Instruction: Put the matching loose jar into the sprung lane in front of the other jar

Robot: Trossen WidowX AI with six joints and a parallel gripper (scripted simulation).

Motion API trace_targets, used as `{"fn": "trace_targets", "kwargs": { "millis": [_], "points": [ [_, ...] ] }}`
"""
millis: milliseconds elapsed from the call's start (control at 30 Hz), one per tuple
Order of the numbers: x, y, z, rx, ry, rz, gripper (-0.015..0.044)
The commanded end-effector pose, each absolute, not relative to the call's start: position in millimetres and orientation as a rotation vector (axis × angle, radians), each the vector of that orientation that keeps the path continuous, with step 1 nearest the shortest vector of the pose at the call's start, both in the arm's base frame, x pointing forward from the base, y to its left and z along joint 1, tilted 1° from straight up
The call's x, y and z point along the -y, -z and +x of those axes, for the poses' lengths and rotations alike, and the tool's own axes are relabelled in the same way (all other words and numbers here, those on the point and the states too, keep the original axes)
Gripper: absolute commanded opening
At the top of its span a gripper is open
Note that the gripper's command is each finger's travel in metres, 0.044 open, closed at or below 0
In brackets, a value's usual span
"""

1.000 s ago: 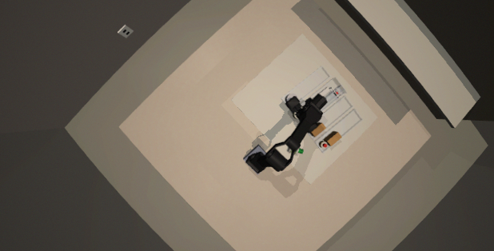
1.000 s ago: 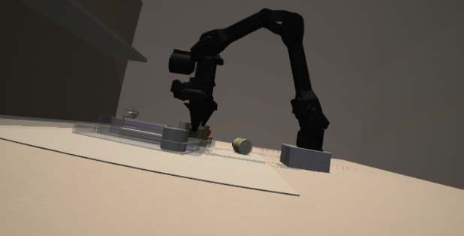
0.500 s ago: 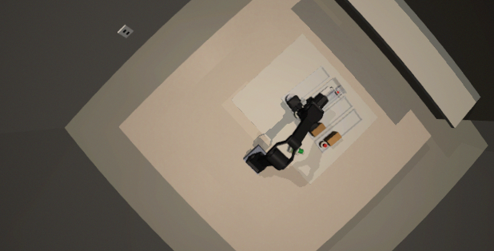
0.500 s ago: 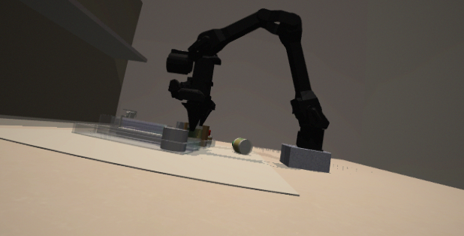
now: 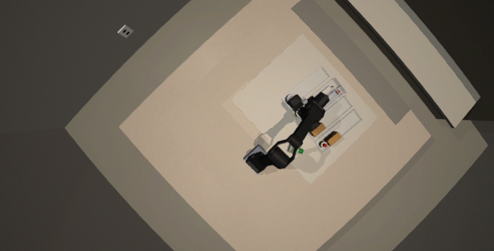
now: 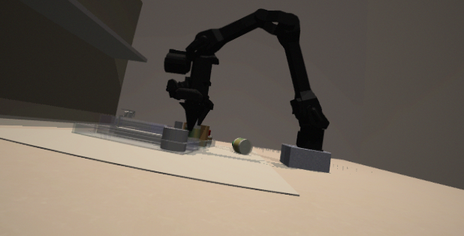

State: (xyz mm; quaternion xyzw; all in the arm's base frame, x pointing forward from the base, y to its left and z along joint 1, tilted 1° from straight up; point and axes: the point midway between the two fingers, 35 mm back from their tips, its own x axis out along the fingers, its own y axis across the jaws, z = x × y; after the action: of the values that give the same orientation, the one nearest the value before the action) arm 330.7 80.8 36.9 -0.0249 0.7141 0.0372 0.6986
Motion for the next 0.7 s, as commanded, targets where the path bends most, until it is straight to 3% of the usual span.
{"fn": "trace_targets", "kwargs": {
  "millis": [0,667],
  "points": [
    [-81.7,-40.2,341.2,-1.563,-0.086,-0.054,0.0],
    [-81.7,-41.5,342.2,-1.563,-0.086,-0.054,0.0]
  ]
}}
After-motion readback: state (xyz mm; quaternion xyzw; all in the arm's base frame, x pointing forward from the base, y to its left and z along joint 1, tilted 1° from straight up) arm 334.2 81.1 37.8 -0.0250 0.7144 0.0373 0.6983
